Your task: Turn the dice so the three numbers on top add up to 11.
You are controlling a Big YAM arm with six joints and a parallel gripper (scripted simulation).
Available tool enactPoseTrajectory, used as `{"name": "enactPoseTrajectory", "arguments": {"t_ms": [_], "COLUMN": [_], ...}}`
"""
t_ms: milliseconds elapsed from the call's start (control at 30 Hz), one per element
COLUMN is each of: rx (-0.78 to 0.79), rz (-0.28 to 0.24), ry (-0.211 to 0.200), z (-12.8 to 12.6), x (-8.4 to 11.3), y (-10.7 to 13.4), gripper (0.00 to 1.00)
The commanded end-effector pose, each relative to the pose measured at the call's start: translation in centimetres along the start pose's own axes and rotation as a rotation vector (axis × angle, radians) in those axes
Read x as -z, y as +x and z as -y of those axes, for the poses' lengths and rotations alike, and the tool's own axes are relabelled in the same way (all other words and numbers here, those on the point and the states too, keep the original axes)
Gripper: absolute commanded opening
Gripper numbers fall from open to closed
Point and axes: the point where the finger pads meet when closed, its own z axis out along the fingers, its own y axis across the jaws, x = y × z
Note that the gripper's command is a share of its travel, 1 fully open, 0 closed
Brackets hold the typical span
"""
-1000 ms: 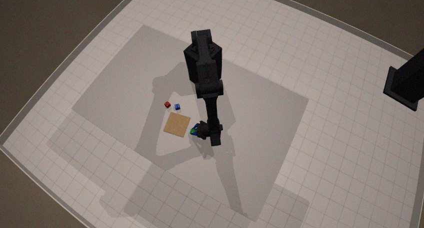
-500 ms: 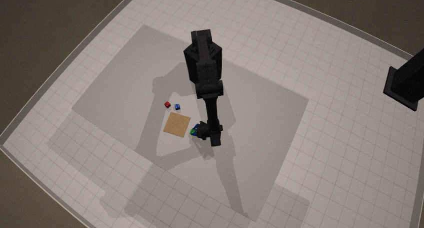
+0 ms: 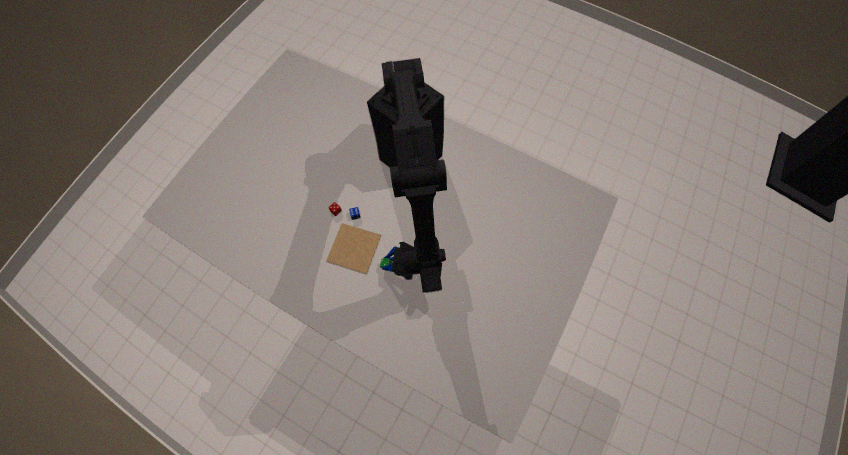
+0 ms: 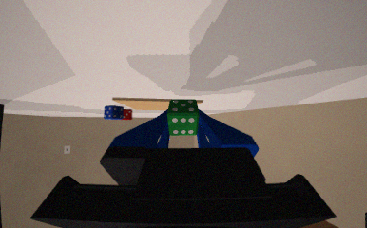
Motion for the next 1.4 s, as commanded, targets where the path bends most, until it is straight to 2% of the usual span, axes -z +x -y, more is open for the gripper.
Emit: {"name": "enactPoseTrajectory", "arguments": {"t_ms": [0,433,967,1167,1367], "rx": [-0.017,-0.017,-0.002,-0.016,-0.001], "rz": [0.005,0.005,0.000,0.004,-0.001], "ry": [0.006,0.006,-0.005,0.006,-0.006], "z": [0.9,0.9,0.1,0.9,-0.1], "x": [0.2,0.2,-1.0,-0.8,-1.2], "y": [0.7,0.6,-0.5,-0.6,-0.7], "gripper": [0.26,0.26,0.26,0.26,0.26]}}
